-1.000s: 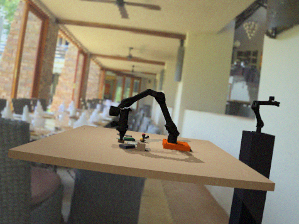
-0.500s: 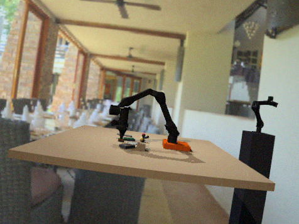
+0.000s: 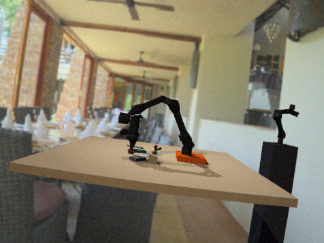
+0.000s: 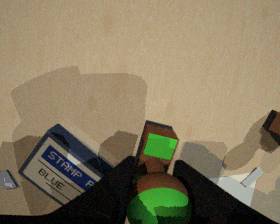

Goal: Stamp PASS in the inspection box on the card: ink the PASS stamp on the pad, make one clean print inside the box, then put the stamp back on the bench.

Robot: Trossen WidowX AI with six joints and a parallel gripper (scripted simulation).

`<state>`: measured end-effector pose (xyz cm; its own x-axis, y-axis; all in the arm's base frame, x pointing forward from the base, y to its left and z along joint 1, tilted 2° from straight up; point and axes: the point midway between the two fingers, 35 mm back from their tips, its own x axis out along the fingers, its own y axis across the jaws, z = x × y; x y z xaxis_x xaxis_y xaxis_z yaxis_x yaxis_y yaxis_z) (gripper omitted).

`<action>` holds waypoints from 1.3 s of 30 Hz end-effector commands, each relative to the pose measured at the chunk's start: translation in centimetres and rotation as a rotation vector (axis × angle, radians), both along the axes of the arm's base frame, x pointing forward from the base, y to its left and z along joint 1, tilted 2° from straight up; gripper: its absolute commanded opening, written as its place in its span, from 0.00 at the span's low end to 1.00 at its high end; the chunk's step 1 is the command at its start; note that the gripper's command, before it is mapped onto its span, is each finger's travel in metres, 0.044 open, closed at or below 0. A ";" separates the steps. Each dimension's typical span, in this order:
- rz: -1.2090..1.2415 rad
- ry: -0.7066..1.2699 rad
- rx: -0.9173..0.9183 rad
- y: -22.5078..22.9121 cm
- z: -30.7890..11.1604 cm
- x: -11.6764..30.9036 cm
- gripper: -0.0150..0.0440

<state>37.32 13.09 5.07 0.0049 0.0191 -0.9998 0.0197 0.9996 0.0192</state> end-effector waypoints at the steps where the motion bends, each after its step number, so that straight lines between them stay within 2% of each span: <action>1: 0.000 -0.003 -0.005 -0.1 0.3 0.0 0.25; 39: 0.000 -0.002 -0.010 -0.1 2.2 0.0 0.25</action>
<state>37.28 13.04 6.98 0.0039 0.0146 -0.9999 0.0193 0.9997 0.0147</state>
